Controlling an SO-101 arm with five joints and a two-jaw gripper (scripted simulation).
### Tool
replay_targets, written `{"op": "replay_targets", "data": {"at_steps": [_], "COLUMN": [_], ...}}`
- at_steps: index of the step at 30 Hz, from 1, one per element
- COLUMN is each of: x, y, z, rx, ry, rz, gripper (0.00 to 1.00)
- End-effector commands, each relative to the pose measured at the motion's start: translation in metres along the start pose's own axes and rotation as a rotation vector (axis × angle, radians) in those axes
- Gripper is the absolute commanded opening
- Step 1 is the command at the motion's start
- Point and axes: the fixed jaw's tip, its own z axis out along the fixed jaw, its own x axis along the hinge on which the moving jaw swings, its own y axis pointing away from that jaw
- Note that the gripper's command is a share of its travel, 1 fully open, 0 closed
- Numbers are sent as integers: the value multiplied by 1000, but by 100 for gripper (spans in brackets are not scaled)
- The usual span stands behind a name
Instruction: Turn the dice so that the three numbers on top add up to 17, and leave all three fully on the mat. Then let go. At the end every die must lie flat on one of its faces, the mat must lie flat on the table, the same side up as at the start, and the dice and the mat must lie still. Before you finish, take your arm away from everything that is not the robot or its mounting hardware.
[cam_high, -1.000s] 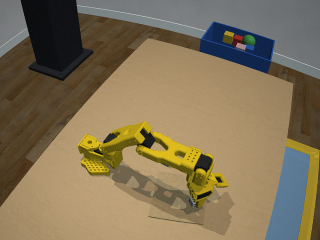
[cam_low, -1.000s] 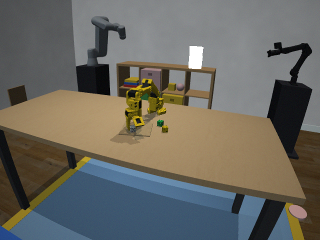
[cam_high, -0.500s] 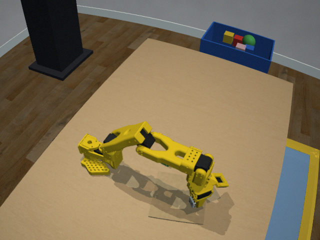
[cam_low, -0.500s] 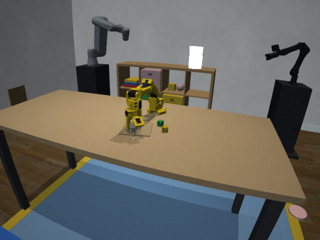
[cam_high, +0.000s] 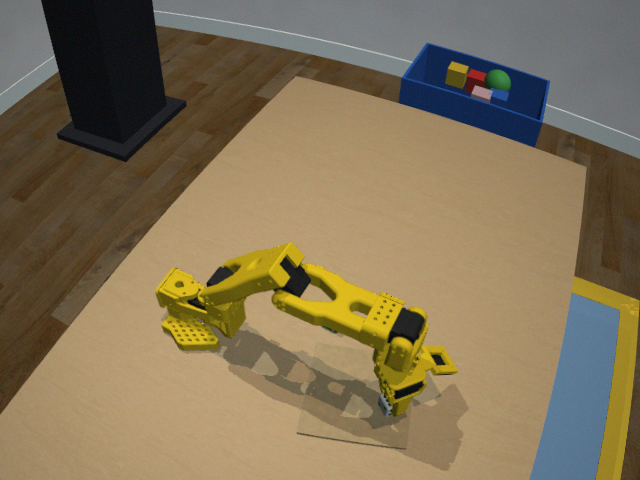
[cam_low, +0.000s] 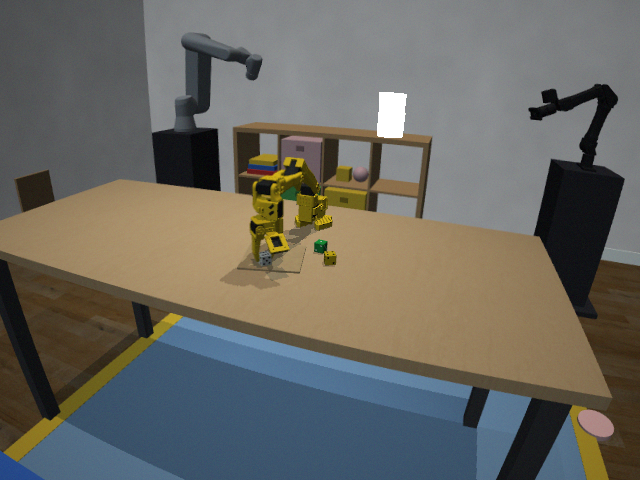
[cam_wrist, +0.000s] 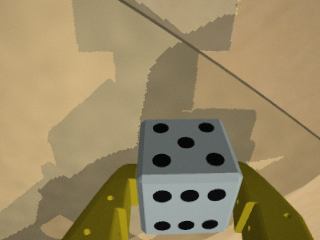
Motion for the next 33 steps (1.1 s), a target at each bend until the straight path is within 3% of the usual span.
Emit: {"op": "replay_targets", "data": {"at_steps": [1,16,27,33], "x": [-5,-5,-5,-6], "y": [-1,-1,-1,-2], "z": [-8,-8,-9,-18], "rx": [30,30,31,48], "ry": [-29,-29,-30,-45], "rz": [-20,-20,-20,-19], "gripper": [19,32,33,33]}}
